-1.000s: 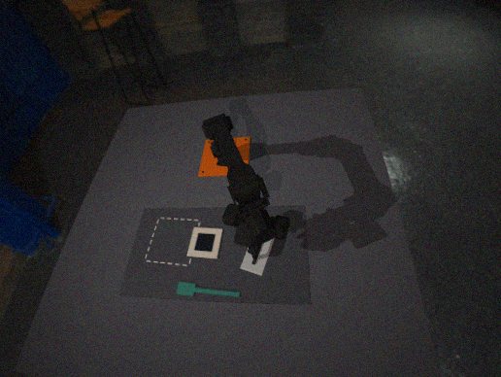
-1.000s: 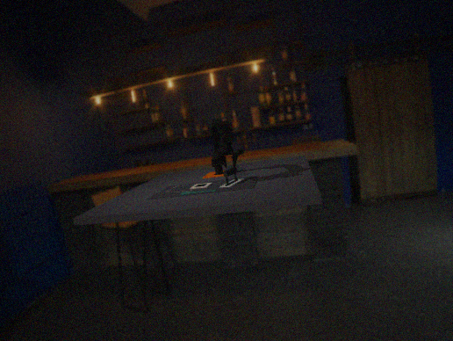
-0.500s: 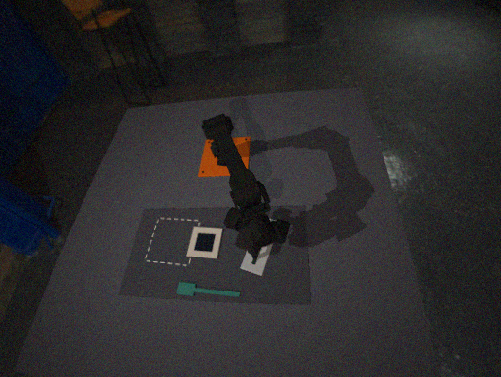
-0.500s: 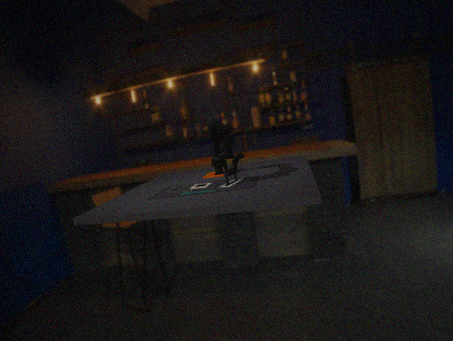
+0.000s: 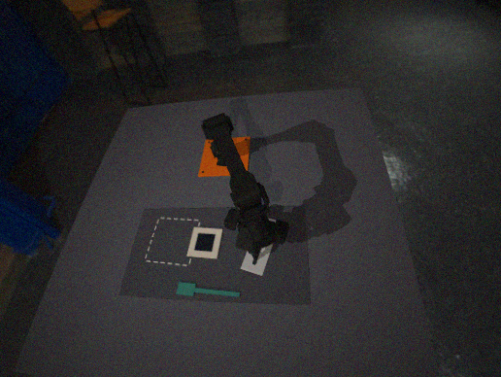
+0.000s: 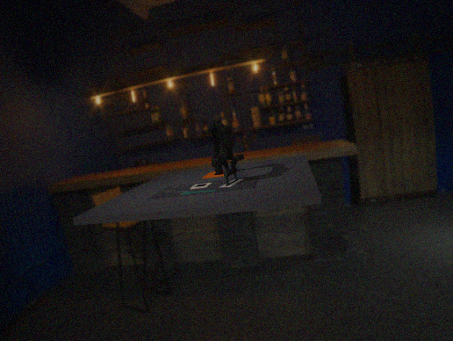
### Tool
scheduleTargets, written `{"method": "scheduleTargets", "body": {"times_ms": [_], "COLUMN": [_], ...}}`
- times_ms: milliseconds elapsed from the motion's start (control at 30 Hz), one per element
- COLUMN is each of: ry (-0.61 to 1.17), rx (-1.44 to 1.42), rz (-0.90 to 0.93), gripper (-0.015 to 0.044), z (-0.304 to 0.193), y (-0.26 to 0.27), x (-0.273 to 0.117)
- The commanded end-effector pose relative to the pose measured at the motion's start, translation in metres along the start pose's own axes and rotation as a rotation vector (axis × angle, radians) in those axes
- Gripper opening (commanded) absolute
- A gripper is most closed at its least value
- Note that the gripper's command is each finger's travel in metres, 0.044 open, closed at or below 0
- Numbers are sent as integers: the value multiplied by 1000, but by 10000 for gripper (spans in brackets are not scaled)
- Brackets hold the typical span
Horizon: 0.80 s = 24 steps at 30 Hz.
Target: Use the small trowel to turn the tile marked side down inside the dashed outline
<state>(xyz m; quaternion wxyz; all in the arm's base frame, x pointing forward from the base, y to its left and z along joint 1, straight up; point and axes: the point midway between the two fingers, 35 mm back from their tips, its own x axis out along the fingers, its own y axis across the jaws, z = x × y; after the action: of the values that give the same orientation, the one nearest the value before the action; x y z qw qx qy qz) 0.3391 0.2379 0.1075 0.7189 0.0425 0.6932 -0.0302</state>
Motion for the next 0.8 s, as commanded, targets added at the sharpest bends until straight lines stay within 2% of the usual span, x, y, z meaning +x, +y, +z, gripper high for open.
{"method": "scheduleTargets", "body": {"times_ms": [0,500,767], "ry": [2,2,3], "rx": [3,8,222], "rz": [3,3,3], "gripper": [130,130,130], "z": [-1,-1,-1], "y": [1,1,1], "x": [1,1,1]}}
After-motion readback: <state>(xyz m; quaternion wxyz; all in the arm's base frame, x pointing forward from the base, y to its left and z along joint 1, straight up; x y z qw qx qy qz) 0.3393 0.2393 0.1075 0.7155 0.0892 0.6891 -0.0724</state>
